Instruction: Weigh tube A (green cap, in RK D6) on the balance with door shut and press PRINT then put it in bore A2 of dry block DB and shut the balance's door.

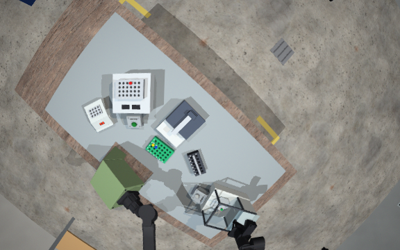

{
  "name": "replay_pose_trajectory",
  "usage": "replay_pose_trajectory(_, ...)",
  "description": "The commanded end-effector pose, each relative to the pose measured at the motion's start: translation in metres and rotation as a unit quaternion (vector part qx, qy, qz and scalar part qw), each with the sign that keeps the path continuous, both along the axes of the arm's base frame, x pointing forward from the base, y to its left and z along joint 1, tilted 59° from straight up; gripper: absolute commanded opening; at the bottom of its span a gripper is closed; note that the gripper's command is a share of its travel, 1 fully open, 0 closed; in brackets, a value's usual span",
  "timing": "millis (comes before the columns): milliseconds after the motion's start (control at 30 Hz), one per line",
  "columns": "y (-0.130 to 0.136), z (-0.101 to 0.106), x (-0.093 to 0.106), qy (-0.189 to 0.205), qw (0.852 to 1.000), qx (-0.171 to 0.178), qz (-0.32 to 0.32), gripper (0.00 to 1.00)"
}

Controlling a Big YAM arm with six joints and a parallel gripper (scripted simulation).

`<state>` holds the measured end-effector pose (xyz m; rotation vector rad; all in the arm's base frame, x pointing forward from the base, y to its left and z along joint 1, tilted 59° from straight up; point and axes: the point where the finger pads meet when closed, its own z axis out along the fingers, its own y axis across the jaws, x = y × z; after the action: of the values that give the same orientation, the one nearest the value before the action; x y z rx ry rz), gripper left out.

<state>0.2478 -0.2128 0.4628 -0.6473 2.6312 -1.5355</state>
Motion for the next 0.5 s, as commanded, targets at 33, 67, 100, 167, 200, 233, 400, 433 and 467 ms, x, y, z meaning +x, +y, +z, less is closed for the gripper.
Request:
replay_pose_trajectory(33,-0.0085,0.0239,0.0045,-0.018,1.0,-0.01,-0.006,0.06)
replay_pose_trajectory(67,-0.0085,0.0239,0.0045,-0.018,1.0,-0.01,-0.006,0.06)
replay_pose_trajectory(100,-0.0085,0.0239,0.0045,-0.018,1.0,-0.01,-0.006,0.06)
replay_pose_trajectory(167,-0.0085,0.0239,0.0045,-0.018,1.0,-0.01,-0.006,0.06)
replay_pose_trajectory(200,-0.0085,0.0239,0.0045,-0.018,1.0,-0.01,-0.006,0.06)
replay_pose_trajectory(233,-0.0085,0.0239,0.0045,-0.018,1.0,-0.01,-0.006,0.06)
replay_pose_trajectory(400,-0.0085,0.0239,0.0045,-0.018,1.0,-0.01,-0.006,0.06)
replay_pose_trajectory(433,-0.0085,0.0239,0.0045,-0.018,1.0,-0.01,-0.006,0.06)
replay_pose_trajectory(467,-0.0085,0.0239,0.0045,-0.018,1.0,-0.01,-0.006,0.06)
